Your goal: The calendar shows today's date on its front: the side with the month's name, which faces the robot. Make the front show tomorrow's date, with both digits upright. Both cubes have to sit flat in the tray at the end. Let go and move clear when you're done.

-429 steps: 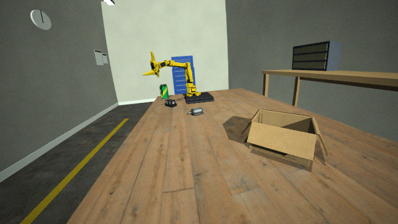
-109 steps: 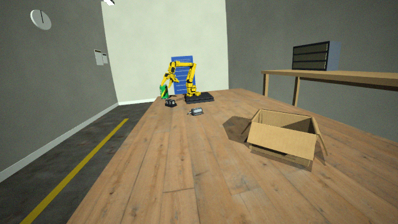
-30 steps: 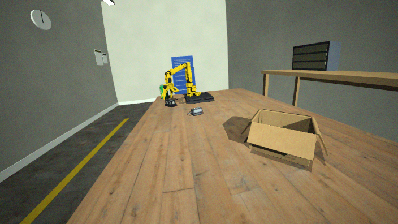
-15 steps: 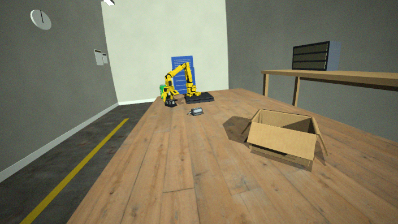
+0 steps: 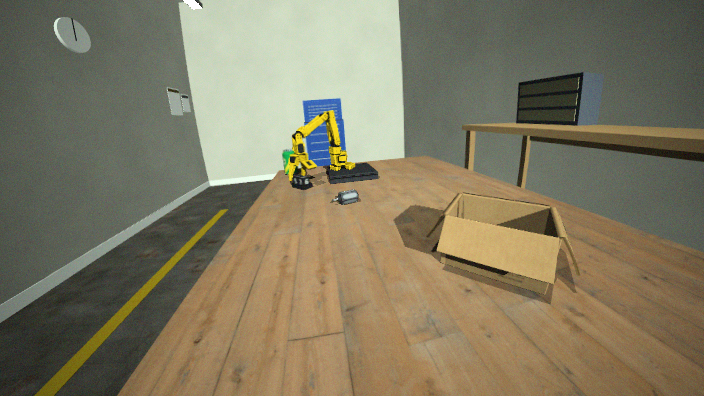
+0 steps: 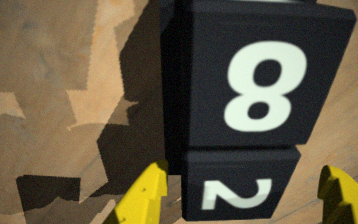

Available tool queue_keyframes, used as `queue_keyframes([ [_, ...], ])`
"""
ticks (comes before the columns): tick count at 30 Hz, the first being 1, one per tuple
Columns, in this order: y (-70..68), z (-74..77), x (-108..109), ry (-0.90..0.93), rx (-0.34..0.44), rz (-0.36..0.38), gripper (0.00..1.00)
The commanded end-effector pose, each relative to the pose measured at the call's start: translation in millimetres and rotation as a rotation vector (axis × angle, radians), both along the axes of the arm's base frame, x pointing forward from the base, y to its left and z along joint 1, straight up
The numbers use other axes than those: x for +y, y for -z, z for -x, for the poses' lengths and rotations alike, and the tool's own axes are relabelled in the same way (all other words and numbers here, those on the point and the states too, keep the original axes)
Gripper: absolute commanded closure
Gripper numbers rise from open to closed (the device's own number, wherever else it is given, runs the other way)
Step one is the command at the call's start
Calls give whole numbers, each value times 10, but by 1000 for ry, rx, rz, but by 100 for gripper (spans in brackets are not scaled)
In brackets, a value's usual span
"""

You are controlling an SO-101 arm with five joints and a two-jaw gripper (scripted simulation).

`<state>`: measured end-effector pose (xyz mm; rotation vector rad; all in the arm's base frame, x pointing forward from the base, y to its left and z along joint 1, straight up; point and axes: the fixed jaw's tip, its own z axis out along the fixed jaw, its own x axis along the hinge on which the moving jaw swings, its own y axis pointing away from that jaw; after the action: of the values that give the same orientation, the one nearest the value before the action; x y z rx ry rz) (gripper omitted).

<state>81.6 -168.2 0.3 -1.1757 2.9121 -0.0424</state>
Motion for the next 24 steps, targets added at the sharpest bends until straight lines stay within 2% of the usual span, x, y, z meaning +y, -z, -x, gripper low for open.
queue_keyframes([
  [1, 50, 39, 38, 20, 11, -26, 65],
  [24, 51, -5, -8, 20, 11, -26, 74],
])
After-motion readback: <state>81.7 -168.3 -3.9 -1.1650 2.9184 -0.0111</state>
